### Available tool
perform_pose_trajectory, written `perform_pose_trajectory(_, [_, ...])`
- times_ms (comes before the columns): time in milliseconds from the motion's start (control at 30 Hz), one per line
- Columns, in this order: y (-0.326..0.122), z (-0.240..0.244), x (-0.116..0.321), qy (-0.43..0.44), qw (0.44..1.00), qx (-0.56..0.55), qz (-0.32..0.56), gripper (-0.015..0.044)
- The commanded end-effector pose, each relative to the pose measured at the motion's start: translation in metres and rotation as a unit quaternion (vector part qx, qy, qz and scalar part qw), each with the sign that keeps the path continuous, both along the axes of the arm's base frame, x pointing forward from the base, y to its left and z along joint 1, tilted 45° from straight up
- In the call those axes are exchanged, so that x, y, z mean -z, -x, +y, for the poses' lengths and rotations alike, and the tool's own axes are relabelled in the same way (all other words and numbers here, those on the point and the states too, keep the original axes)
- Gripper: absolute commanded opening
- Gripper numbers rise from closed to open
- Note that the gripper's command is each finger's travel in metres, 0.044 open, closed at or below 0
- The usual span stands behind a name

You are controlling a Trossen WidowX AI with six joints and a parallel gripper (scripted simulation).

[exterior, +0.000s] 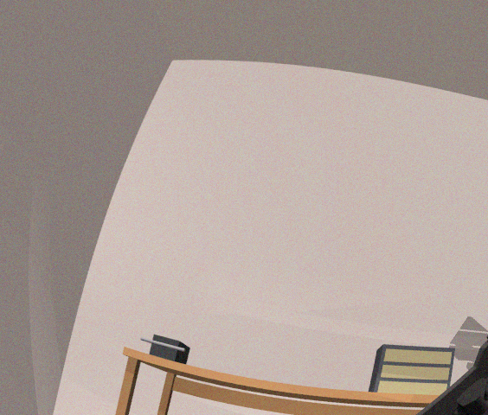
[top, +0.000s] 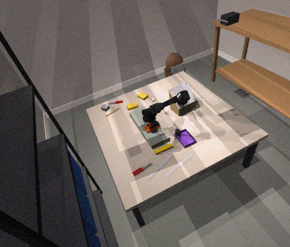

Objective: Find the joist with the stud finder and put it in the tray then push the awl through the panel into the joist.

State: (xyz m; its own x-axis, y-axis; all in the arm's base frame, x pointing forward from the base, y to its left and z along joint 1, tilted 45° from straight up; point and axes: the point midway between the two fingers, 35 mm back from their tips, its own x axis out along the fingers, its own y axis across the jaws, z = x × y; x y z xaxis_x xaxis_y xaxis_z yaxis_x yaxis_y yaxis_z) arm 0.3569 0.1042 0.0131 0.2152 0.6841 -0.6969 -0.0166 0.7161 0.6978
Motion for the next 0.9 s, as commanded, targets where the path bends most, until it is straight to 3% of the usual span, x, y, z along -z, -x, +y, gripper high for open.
perform_pose_trajectory(0, [0.001,0.01,-0.009,-0.003,1.0,-0.002,0.001,0.0])
perform_pose_trajectory(867, [0.002,0.065,-0.063,-0.005,1.0,-0.002,0.001,0.0])
